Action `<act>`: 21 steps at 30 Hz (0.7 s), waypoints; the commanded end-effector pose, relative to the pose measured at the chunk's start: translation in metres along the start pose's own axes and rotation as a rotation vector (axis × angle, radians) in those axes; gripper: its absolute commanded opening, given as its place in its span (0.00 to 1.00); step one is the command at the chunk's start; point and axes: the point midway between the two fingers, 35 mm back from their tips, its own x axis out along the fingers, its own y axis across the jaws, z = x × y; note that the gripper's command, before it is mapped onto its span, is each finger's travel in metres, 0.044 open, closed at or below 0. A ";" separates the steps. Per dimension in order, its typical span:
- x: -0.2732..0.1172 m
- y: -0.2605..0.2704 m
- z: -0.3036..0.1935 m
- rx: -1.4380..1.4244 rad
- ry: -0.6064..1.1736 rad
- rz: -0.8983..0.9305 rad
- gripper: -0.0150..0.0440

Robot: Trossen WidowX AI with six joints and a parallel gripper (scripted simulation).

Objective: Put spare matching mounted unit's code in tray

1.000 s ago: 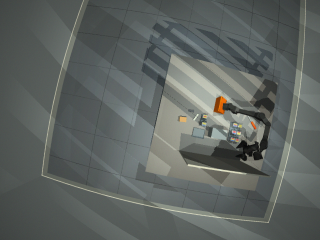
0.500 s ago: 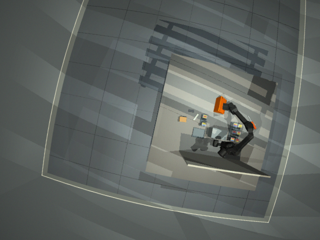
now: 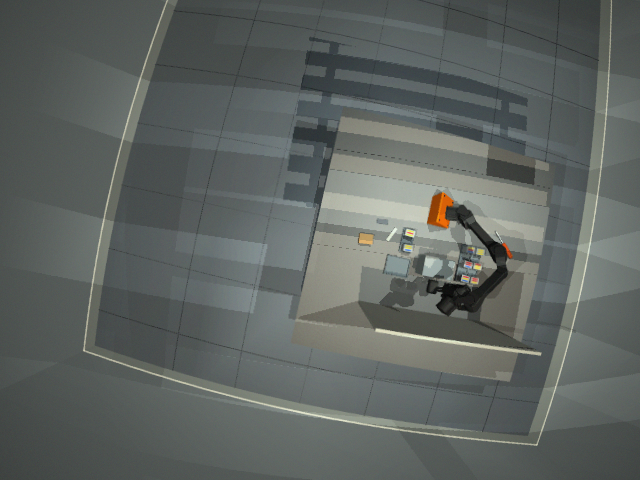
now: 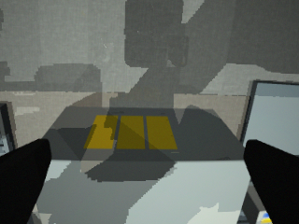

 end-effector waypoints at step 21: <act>0.015 0.229 -0.166 -1.327 0.002 -0.018 1.00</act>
